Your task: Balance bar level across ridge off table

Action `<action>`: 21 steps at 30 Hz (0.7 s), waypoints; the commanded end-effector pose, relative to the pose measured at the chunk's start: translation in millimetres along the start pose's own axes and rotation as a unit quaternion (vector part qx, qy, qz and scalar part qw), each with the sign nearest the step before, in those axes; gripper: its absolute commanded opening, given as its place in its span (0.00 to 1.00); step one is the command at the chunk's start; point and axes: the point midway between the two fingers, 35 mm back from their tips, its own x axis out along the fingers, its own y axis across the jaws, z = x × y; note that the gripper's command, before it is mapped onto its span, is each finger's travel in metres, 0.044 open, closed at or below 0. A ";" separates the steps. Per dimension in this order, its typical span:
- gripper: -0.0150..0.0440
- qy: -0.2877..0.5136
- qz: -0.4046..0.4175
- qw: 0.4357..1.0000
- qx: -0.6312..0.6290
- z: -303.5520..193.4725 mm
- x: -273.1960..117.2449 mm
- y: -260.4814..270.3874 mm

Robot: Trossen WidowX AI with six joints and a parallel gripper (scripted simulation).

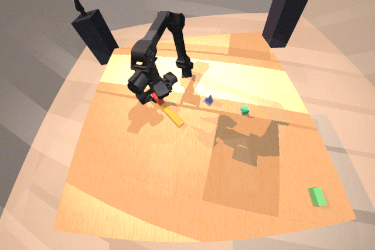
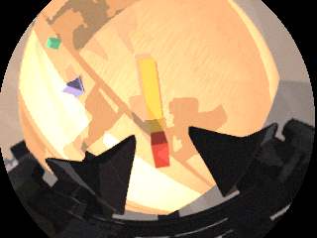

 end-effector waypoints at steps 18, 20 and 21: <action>0.79 0.005 0.006 1.000 -0.003 -3.6 85.3 5.0; 0.79 0.005 0.006 1.000 -0.003 -3.5 87.0 5.0; 0.79 0.005 0.006 1.000 -0.003 -3.5 88.3 4.9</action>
